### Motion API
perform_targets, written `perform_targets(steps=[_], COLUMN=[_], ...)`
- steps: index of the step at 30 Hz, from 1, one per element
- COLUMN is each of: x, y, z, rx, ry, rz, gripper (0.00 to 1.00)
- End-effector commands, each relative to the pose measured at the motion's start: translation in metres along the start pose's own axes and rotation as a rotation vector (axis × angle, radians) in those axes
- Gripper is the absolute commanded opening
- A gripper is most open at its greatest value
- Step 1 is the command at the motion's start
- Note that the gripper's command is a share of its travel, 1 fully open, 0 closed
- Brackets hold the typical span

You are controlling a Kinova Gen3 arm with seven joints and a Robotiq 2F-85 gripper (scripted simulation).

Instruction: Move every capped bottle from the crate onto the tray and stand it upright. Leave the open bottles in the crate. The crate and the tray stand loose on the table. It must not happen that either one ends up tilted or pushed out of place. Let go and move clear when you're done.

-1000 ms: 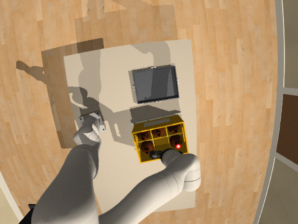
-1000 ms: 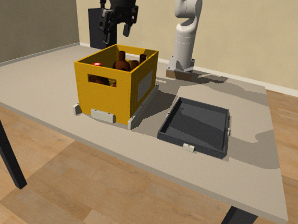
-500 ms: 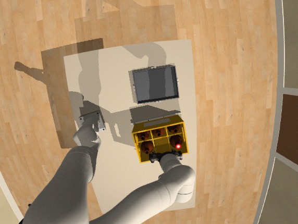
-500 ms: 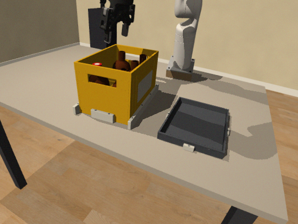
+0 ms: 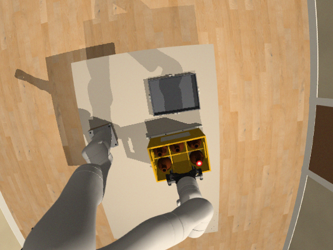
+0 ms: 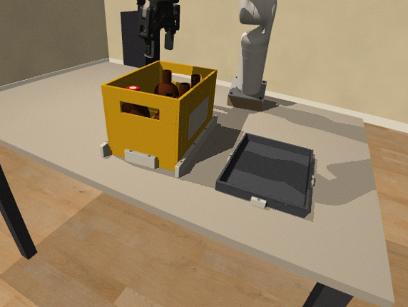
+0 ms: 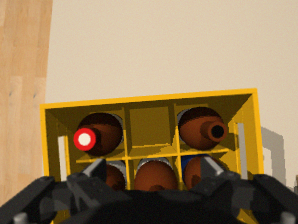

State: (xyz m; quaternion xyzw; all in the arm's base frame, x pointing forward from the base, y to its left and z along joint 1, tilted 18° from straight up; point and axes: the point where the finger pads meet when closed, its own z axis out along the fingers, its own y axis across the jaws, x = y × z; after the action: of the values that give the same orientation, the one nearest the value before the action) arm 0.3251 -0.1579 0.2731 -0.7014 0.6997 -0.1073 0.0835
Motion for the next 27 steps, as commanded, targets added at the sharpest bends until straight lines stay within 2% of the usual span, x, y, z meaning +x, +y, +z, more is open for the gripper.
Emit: perform_targets(steps=[1,6,27], x=[0.0036,0.0043,0.0043], y=[0.0017,0.0020,0.0022], z=[-0.0006,-0.0007,0.0005], rx=[0.009,0.033,0.039], ry=[-0.017,-0.061,-0.070], rz=[-0.006,-0.046,-0.055], gripper=[1.00,1.00,1.00])
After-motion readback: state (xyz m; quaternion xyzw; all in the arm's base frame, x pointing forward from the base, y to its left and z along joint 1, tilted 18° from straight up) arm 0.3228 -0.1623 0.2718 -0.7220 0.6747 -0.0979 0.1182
